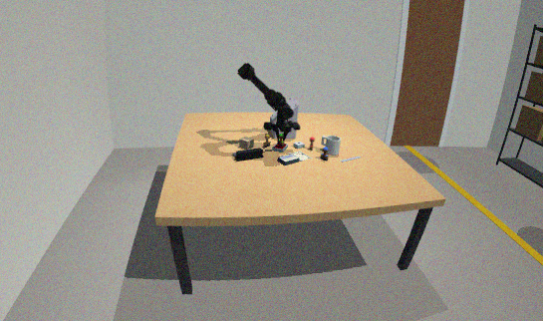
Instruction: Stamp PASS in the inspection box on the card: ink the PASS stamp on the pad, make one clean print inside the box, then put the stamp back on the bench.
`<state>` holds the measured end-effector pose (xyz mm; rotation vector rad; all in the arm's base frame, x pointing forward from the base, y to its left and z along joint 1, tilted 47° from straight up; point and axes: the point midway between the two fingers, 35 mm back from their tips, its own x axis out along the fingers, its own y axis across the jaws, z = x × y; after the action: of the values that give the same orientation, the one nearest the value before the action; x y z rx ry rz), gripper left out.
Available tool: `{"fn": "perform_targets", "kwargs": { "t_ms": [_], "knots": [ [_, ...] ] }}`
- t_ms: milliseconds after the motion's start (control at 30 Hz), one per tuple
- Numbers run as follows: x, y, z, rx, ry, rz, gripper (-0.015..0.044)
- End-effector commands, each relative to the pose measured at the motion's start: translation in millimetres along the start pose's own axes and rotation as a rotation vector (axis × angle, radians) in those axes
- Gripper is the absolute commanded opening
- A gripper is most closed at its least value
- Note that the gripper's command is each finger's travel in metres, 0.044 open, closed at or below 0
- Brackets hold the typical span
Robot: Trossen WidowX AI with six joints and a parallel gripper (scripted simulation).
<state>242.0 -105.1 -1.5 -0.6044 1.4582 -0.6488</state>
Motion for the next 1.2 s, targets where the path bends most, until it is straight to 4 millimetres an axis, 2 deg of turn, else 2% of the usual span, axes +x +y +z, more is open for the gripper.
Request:
{"fn": "perform_targets", "kwargs": {
  "t_ms": [0,1167],
  "knots": [
    [3.0,-0.3,-1.5,-0.005,0.002,-0.005,0.0000],
    [10.4,-0.8,-2.0,0.000,0.001,-0.006,0.0000]
  ]
}}
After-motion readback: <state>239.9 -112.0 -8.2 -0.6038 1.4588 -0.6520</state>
